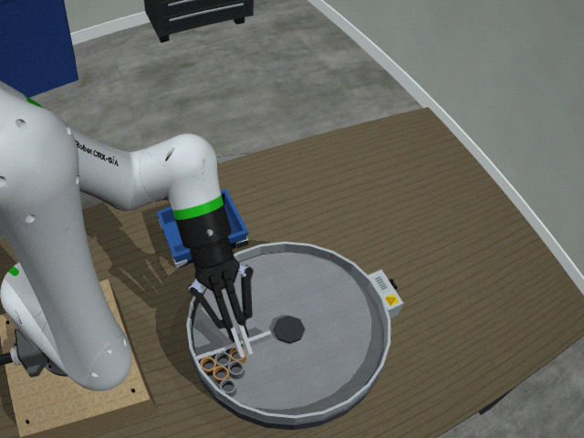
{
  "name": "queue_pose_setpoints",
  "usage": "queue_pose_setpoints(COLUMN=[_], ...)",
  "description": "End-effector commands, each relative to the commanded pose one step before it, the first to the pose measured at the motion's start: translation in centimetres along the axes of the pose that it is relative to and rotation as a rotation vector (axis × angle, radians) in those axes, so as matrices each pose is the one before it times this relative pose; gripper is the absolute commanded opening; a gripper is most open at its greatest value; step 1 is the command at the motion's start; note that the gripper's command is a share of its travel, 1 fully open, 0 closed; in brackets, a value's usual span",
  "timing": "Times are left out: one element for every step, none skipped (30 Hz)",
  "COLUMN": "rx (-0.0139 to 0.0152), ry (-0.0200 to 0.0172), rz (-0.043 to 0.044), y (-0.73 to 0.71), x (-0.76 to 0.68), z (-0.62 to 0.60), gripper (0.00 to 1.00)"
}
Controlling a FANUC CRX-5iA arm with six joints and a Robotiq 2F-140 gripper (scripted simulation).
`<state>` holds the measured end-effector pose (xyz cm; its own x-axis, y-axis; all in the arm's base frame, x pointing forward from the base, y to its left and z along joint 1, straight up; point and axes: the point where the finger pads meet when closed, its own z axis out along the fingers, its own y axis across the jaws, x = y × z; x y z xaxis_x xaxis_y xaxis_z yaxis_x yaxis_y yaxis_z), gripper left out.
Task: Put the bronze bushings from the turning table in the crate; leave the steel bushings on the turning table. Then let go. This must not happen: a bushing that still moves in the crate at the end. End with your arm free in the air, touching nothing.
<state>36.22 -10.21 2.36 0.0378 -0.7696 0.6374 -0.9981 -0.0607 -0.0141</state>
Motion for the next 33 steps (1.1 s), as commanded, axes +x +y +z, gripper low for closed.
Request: queue_pose_setpoints(rx=[0.0004,-0.00001,0.00001,0.0,0.0,0.0,0.0,0.0,0.0,0.0,0.0,0.0,0.0,0.0,0.0,0.0,0.0,0.0,0.0,0.0,0.0,0.0,0.0,0.0,0.0,0.0,0.0,0.0,0.0,0.0,0.0,0.0,0.0], ry=[-0.00007,-0.00001,0.00001,0.0,0.0,0.0,0.0,0.0,0.0,0.0,0.0,0.0,0.0,0.0,0.0,0.0,0.0,0.0,0.0,0.0,0.0,0.0,0.0,0.0,0.0,0.0,0.0,0.0,0.0,0.0,0.0,0.0,0.0], rz=[0.0004,0.0,0.0,0.0,0.0,0.0,0.0,0.0,0.0,0.0,0.0,0.0,0.0,0.0,0.0,0.0,0.0,0.0,0.0,0.0,0.0,0.0,0.0,0.0,0.0,0.0,0.0,0.0,0.0,0.0,0.0,0.0,0.0], y=[-0.015,0.002,0.0,0.001,0.001,0.0,0.0,0.0,0.0,0.0,0.0,0.0,0.0,0.0,0.0,0.0,0.0,0.0,0.0,0.0,0.0,0.0,0.0,0.0,0.0,0.0,0.0,0.0,0.0,0.0,0.0,0.0,0.0], x=[-0.212,-0.108,-0.095,-0.074,-0.047,-0.021,-0.004,0.0,0.0,0.0,0.0,0.0,0.0,0.0,0.0,0.0,0.0,0.0,0.0,0.0,0.0,0.0,0.0,0.0,0.0,0.0,0.0,0.0,0.0,0.0,0.0,0.0,0.0], z=[0.251,0.13,0.114,0.089,0.057,0.025,0.004,0.0,0.0,0.0,0.0,0.0,0.0,0.0,0.0,0.0,0.0,0.0,0.0,0.0,0.0,0.0,0.0,0.0,0.0,0.0,0.0,0.0,0.0,0.0,0.0,0.0,0.0], gripper=[0.06,0.06,0.06,0.06,0.06,0.06,0.06,0.06,0.06,0.06,0.06,0.06,0.06,0.06,0.06,0.06,0.06,0.06,0.06,0.06,0.06,0.06,0.06,0.06,0.06,0.06,0.06,0.06,0.06,0.06,0.06,0.06,0.06])
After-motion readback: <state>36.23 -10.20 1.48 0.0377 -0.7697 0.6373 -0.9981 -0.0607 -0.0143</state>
